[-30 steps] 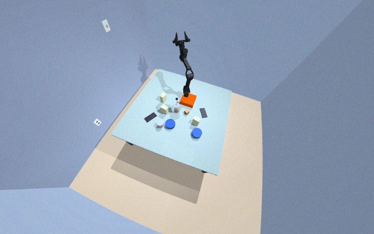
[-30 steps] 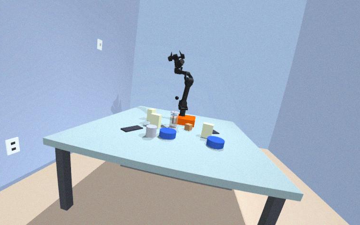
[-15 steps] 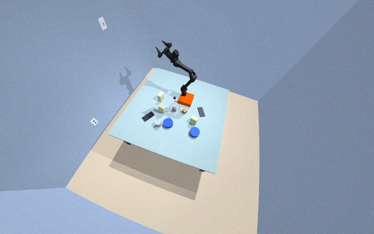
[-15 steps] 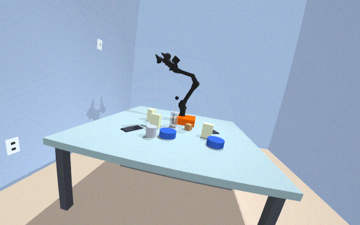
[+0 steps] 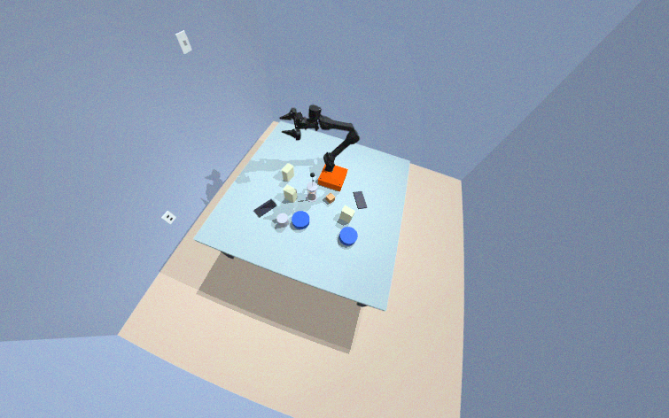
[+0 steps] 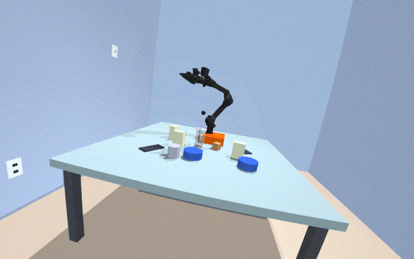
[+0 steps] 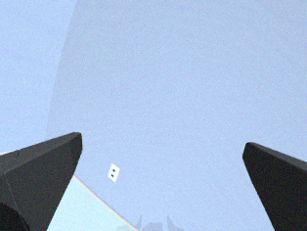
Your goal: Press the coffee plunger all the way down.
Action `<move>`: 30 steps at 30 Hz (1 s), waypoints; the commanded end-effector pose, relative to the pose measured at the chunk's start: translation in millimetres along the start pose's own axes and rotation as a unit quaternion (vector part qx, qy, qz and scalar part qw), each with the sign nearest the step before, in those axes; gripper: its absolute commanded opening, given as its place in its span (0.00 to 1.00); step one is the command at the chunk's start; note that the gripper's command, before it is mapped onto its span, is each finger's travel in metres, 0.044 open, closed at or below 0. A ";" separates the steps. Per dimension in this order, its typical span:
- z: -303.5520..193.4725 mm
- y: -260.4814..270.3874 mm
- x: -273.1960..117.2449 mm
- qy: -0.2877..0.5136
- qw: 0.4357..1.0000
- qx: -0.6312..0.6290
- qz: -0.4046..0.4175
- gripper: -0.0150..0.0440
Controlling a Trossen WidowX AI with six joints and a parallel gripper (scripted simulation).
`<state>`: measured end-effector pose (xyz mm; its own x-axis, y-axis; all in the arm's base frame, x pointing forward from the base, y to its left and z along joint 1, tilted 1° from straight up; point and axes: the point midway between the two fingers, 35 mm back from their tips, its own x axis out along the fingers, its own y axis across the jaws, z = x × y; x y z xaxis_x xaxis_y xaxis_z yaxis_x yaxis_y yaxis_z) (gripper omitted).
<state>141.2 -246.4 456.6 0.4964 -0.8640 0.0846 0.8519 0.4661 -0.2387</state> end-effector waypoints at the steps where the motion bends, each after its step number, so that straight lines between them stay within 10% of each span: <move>1: -25.2 65.2 -28.1 0.055 0.990 0.036 0.123 1.00; 14: -97.4 172.3 -152.8 0.208 0.892 0.034 0.400 1.00; 30: -157.3 192.3 -162.7 0.210 0.882 0.028 0.421 1.00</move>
<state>197.0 -47.3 251.0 0.8538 -0.2047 -0.4787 0.2357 0.9718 0.0049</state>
